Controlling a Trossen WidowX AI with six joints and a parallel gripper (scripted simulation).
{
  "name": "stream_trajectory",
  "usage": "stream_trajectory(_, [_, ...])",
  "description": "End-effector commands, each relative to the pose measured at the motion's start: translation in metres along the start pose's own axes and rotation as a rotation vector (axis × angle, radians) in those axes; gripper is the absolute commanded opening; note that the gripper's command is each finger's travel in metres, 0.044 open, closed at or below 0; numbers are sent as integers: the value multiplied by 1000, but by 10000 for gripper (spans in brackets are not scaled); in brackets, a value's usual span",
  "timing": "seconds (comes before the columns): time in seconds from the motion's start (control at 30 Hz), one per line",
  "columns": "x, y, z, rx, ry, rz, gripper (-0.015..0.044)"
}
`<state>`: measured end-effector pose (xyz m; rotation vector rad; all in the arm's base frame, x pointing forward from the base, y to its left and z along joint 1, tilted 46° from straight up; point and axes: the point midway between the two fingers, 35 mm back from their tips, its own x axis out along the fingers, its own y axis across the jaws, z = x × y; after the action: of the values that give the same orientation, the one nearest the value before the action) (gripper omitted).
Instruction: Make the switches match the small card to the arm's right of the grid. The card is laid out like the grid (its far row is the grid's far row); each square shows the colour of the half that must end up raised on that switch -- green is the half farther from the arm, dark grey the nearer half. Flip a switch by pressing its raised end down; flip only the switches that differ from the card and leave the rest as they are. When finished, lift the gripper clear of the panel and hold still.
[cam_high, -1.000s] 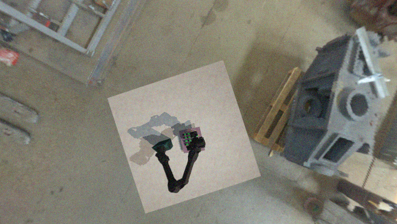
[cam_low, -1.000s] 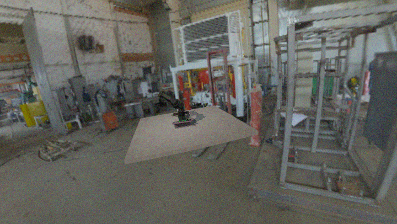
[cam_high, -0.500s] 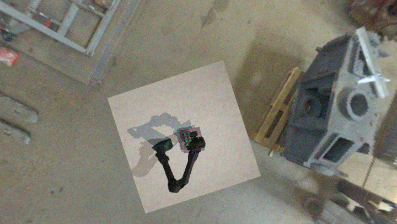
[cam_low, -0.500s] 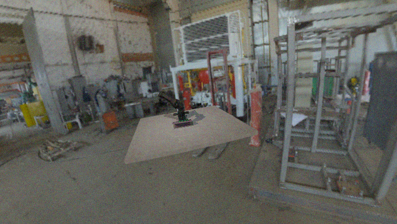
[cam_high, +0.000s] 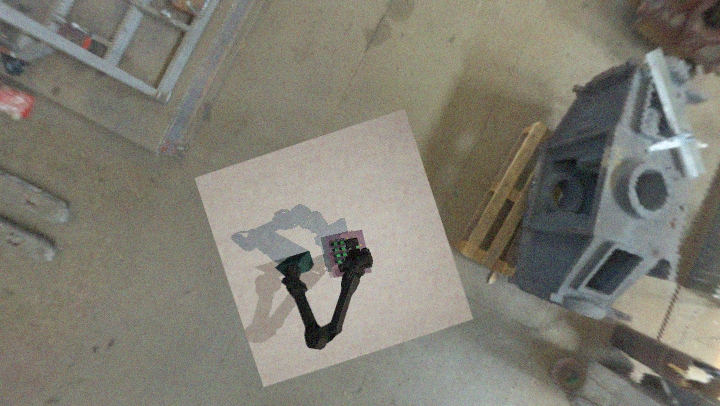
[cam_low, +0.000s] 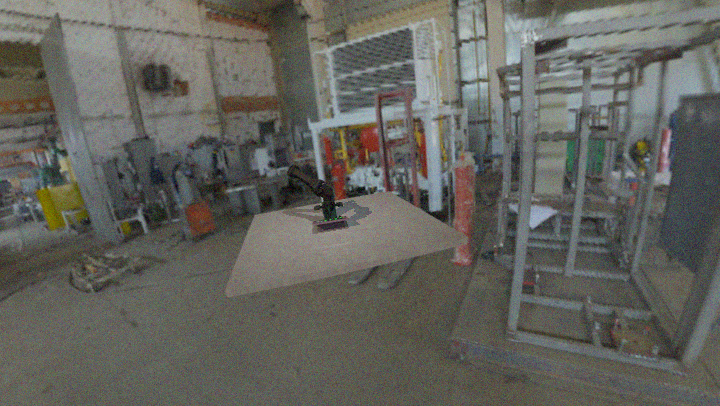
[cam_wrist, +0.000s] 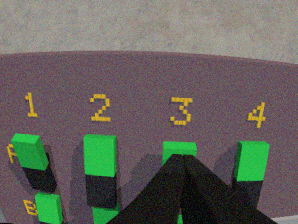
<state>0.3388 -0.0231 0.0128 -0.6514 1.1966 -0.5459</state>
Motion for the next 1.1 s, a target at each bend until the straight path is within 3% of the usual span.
stream_trajectory(0.0, [1, 1, 0, -6, 1, 4, 0])
stream_trajectory(0.37, [-1, 0, 0, -1, 0, 0, 0])
stream_trajectory(0.57, [-63, 1, -3, -7, -24, 7, 0])
stream_trajectory(1.07, [-54, -32, -21, -8, -29, 7, 0])
